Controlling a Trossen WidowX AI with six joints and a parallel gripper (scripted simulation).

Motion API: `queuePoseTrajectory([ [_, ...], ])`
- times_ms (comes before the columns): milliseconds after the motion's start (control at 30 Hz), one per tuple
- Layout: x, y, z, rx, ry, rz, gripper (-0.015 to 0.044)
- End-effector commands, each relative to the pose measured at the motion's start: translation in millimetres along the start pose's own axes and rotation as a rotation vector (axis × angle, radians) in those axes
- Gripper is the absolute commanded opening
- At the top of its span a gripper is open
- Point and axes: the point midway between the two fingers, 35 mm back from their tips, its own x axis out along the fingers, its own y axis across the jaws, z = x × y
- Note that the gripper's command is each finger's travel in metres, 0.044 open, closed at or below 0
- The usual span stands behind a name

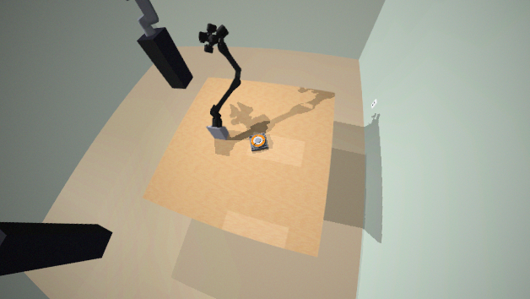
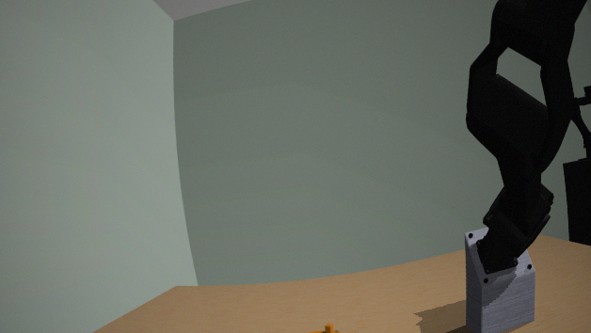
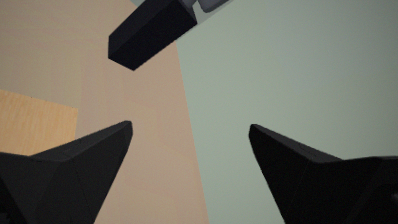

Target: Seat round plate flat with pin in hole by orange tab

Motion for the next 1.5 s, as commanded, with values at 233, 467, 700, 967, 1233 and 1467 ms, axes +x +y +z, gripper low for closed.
queuePoseTrajectory([
  [233,-13.9,27.9,132.9,-0.072,-0.432,0.003,0.019],
  [467,-84.5,64.5,245.2,-0.085,-0.832,0.066,0.0006],
  [700,-196.9,100.8,319.9,-0.11,-1.222,0.146,0.0],
  [967,-342.8,148.0,345.2,-0.16,-1.631,0.309,0.0],
  [1233,-484.5,205.6,310.9,-0.361,-1.974,0.458,0.0],
  [1467,-587.6,259.4,235.2,-0.578,-2.213,0.656,0.0],
])
